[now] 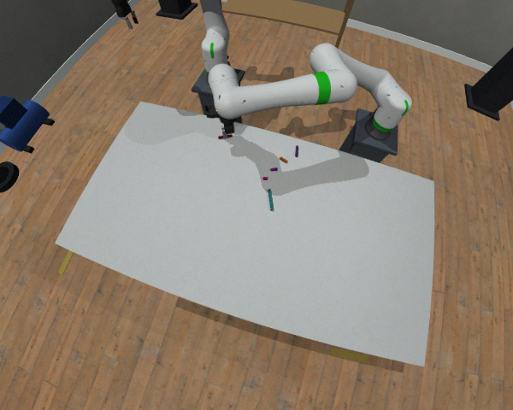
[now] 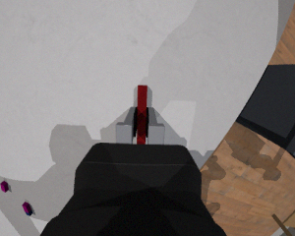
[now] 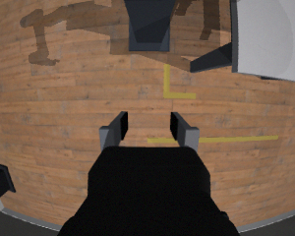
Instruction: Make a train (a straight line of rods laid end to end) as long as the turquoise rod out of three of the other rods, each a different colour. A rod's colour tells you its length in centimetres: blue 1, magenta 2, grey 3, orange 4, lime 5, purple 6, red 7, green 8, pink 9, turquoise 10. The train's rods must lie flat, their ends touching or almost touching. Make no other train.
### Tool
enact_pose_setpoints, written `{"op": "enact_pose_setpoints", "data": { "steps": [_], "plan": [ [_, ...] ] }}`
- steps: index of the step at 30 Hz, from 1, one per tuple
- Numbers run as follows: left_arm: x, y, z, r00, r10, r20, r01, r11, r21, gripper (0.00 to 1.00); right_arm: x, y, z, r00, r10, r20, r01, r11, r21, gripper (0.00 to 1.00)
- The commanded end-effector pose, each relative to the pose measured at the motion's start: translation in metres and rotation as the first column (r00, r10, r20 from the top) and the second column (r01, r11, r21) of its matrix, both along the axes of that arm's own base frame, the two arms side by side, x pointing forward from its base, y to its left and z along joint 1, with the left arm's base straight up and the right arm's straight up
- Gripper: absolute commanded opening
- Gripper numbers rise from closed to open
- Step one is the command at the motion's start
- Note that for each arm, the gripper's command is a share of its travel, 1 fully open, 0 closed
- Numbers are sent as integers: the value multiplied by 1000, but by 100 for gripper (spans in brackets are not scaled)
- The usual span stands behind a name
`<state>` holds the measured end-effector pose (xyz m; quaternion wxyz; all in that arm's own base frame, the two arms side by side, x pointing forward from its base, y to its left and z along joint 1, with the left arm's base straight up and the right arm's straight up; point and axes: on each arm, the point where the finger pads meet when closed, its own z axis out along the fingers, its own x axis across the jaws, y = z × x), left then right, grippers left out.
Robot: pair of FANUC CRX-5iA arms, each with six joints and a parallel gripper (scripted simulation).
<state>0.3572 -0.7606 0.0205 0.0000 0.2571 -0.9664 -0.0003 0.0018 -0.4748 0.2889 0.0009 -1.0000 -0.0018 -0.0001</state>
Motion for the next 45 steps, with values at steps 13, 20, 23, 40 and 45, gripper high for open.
{"op": "enact_pose_setpoints", "data": {
  "steps": [13, 20, 23, 40, 45],
  "plan": [
    [0, -1, 49, 1000, 0, 1, 0, 1000, -3, 24, 0, 0, 1, 1000, 0, 0, 0, 1000, -2, 100],
    [0, -1, 70, 1000, 0, 1, 0, 1000, -3, 24, 0, 0, 1, 1000, 0, 0, 0, 1000, -2, 100],
    [0, 0, 72, 1000, 0, 1, 0, 1000, -3, 24, 0, 0, 1, 1000, 0, 0, 0, 1000, -2, 100],
    [38, 29, 77, 1000, -11, 1, 11, 1000, -3, 24, 0, 0, 1, 1000, 0, 0, 0, 1000, -2, 100],
    [66, 60, 80, 1000, -21, 1, 21, 1000, -3, 24, 0, 0, 1, 1000, 0, 0, 0, 1000, -2, 100]
  ]
}}
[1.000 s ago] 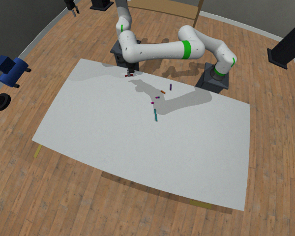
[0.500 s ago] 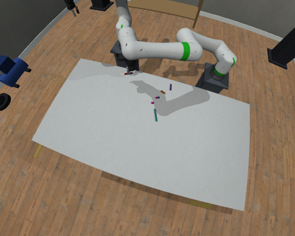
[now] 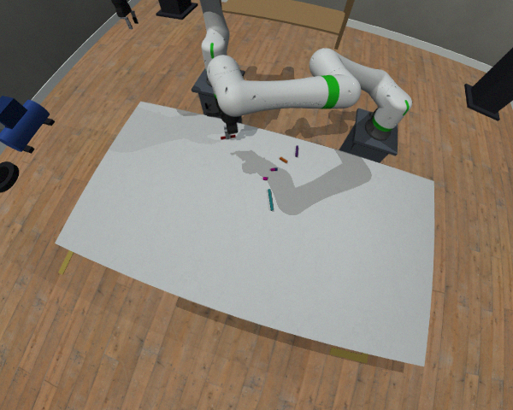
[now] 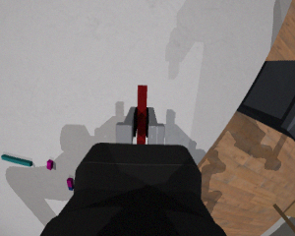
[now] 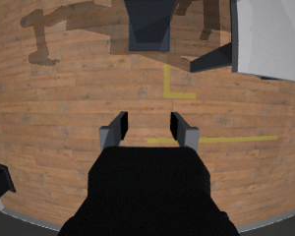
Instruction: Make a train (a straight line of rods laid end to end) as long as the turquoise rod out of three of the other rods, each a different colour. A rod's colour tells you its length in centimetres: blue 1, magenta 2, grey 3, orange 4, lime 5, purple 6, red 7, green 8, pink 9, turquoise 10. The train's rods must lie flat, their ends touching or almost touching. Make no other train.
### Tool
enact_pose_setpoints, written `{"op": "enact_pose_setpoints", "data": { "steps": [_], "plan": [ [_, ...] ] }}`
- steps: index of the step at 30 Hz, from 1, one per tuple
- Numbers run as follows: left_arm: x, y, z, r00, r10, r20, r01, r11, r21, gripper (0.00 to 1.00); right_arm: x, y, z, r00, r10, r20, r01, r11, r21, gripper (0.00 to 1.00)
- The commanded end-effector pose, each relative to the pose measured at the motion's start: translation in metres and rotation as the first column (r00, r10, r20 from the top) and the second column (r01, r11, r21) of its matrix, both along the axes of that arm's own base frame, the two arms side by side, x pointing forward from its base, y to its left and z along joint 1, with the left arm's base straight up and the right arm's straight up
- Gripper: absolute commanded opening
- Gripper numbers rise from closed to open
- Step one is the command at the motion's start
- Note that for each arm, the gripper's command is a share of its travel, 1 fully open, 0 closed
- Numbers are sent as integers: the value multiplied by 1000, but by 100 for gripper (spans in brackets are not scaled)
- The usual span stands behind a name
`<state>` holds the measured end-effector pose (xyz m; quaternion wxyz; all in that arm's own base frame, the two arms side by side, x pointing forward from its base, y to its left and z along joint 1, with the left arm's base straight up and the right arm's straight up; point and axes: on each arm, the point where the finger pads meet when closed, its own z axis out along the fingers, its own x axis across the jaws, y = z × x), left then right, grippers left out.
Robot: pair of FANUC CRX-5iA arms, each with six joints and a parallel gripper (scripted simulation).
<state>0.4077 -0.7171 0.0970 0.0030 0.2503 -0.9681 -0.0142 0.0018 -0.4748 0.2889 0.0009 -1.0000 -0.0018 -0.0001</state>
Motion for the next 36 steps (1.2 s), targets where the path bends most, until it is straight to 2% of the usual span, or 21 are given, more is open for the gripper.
{"op": "enact_pose_setpoints", "data": {
  "steps": [1, 3, 10, 16, 18, 20, 23, 36],
  "plan": [
    [16, 16, 4, 1000, -7, 14, 7, 1000, -28, 24, 0, 0, 1, 1000, 0, 0, 0, 1000, -2, 100],
    [35, 44, 5, 1000, -15, 14, 15, 999, -28, 24, 0, 0, 1, 1000, 0, 0, 0, 1000, -2, 100],
    [58, 93, 5, 1000, -27, 14, 28, 999, -28, 24, 0, 0, 1, 1000, 0, 0, 0, 1000, -2, 100],
    [69, 138, 2, 999, -38, 14, 38, 999, -28, 24, 0, 0, 1, 1000, 0, 0, 0, 1000, -2, 100],
    [69, 138, 2, 999, -38, 14, 38, 999, -28, 24, 0, 0, 1, 1000, 0, 0, 0, 1000, -2, 100],
    [73, 168, -1, 999, -45, 14, 45, 999, -27, 24, 0, 0, 1, 1000, 0, 0, 0, 1000, -2, 100],
    [74, 189, -4, 999, -49, 14, 50, 998, -27, 24, 0, 0, 1, 1000, 0, 0, 0, 1000, -2, 100],
    [74, 198, -5, 999, -51, 14, 52, 998, -27, 24, 0, 0, 1, 1000, 0, 0, 0, 1000, -2, 100]
  ]
}}
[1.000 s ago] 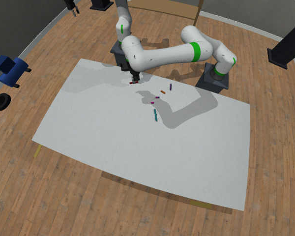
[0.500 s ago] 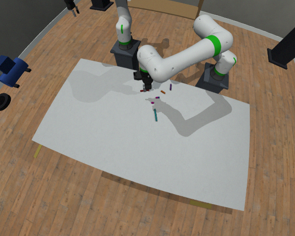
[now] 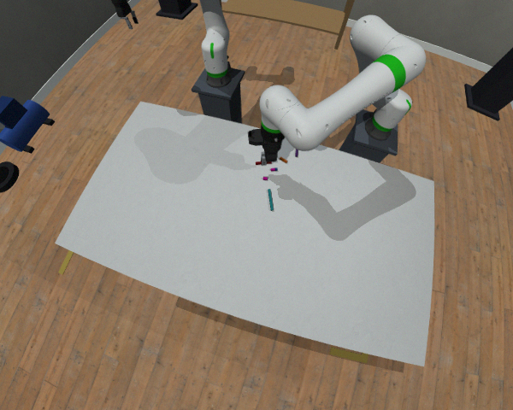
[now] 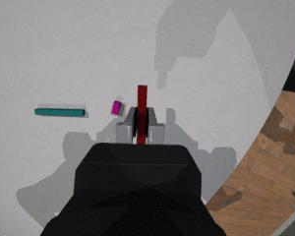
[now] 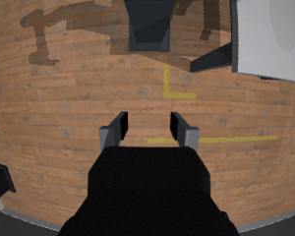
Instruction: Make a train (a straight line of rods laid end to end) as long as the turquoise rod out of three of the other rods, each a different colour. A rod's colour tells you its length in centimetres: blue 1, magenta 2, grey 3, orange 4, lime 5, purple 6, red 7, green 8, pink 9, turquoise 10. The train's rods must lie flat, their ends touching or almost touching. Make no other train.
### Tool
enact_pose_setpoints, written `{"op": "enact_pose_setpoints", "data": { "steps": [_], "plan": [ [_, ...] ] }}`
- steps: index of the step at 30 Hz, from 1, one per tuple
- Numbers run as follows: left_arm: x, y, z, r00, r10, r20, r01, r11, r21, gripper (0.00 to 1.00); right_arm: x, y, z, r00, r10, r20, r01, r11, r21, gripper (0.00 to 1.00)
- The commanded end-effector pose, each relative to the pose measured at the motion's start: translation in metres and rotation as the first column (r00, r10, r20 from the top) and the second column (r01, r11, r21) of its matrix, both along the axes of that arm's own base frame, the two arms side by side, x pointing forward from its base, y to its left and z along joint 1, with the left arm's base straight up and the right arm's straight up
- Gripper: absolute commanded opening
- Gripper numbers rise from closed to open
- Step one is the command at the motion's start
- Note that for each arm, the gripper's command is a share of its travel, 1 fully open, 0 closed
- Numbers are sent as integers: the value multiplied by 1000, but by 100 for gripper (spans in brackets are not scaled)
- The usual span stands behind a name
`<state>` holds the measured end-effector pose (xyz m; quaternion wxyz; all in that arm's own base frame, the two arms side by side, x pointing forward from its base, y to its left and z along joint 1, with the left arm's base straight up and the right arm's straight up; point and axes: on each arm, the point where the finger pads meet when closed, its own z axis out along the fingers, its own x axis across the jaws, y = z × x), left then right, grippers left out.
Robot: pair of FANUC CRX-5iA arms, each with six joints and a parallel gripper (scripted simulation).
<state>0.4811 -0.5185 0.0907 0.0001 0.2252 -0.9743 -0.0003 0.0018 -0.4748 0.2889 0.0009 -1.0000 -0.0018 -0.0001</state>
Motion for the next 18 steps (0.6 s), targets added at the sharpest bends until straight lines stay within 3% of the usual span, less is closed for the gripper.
{"op": "enact_pose_setpoints", "data": {
  "steps": [1, 18],
  "plan": [
    [0, 0, 2, 1000, 0, 2, 0, 1000, -2, 24, 0, 0, 1, 1000, 0, 0, 0, 1000, -2, 100],
    [0, 0, -15, 1000, 0, 2, 0, 1000, -2, 24, 0, 0, 1, 1000, 0, 0, 0, 1000, -2, 100]
  ]
}}
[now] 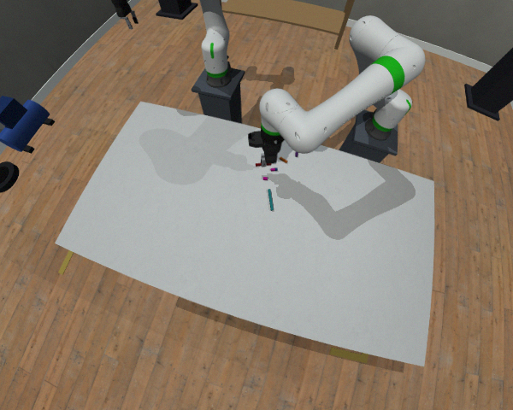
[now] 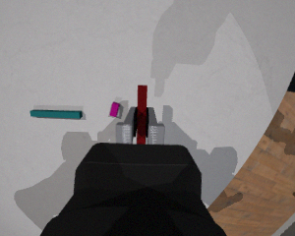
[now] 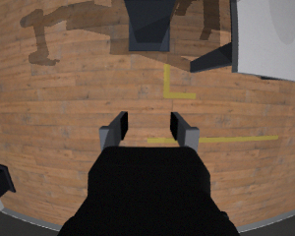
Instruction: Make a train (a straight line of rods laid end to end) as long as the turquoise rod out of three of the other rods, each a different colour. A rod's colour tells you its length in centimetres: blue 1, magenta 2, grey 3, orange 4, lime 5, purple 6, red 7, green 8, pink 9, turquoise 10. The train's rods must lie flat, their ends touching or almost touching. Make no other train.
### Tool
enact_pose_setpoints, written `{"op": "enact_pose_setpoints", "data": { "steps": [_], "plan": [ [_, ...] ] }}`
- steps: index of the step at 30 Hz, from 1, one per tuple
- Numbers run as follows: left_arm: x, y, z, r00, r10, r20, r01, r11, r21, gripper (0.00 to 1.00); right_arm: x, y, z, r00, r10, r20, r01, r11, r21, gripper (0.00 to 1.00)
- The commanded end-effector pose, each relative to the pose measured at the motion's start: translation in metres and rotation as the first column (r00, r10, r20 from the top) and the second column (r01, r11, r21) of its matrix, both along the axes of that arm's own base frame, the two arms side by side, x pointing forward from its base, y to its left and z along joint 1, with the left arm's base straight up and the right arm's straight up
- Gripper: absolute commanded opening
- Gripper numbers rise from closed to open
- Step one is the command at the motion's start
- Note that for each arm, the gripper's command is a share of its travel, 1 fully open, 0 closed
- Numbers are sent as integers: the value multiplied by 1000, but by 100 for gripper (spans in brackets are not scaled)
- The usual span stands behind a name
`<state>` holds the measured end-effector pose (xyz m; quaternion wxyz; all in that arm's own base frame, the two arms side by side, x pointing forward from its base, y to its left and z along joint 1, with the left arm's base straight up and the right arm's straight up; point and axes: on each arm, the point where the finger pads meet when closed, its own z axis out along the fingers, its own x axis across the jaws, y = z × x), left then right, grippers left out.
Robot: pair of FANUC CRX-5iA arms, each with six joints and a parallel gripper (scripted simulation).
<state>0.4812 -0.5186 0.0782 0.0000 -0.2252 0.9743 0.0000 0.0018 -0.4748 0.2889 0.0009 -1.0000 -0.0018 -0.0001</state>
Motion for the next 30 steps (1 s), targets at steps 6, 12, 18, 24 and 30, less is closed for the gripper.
{"op": "enact_pose_setpoints", "data": {
  "steps": [6, 12, 18, 24, 30],
  "plan": [
    [0, 0, -21, 1000, 0, 1, 0, 1000, -2, 24, 0, 0, 1, 1000, 0, 0, 0, 1000, -2, 100],
    [0, 0, -36, 1000, 0, 1, 0, 1000, -2, 24, 0, 0, 1, 1000, 0, 0, 0, 1000, -2, 100],
    [0, 0, -42, 1000, 0, 1, 0, 1000, -2, 24, 0, 0, 1, 1000, 0, 0, 0, 1000, -2, 100],
    [0, 0, -44, 1000, 0, 1, 0, 1000, -2, 24, 0, 0, 1, 1000, 0, 0, 0, 1000, -2, 100],
    [0, 0, -44, 1000, 0, 1, 0, 1000, -2, 24, 0, 0, 1, 1000, 0, 0, 0, 1000, -2, 100]
  ]
}}
